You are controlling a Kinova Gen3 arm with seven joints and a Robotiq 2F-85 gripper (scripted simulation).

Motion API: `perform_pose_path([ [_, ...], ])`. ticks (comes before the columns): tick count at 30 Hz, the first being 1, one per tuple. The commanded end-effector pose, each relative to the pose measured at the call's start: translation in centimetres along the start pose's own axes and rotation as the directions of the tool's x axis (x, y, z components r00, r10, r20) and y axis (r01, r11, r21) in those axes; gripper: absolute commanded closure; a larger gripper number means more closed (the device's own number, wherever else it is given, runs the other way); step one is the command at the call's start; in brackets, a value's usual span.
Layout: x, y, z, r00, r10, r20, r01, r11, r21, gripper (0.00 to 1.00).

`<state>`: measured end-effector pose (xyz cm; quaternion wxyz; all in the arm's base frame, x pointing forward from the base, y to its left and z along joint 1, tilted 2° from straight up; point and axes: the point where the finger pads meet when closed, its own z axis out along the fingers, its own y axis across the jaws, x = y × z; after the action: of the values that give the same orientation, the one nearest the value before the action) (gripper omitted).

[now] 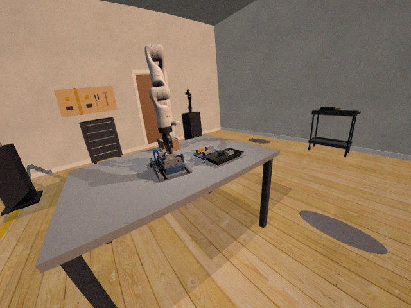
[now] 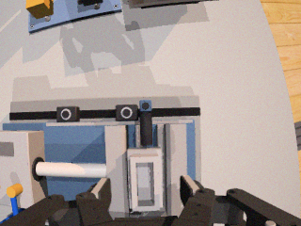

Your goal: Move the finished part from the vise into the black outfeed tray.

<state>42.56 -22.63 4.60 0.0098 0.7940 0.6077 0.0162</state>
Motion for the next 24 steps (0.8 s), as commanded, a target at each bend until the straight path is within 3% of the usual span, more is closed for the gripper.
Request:
perform_pose_path([
  [1,-0.01,0.05,-0.03,1.0,0.0,0.0,0.0,1.0,-0.002,0.33],
  [24,-0.01,0.05,0.8,1.0,0.0,0.0,0.0,1.0,-0.002,0.33],
])
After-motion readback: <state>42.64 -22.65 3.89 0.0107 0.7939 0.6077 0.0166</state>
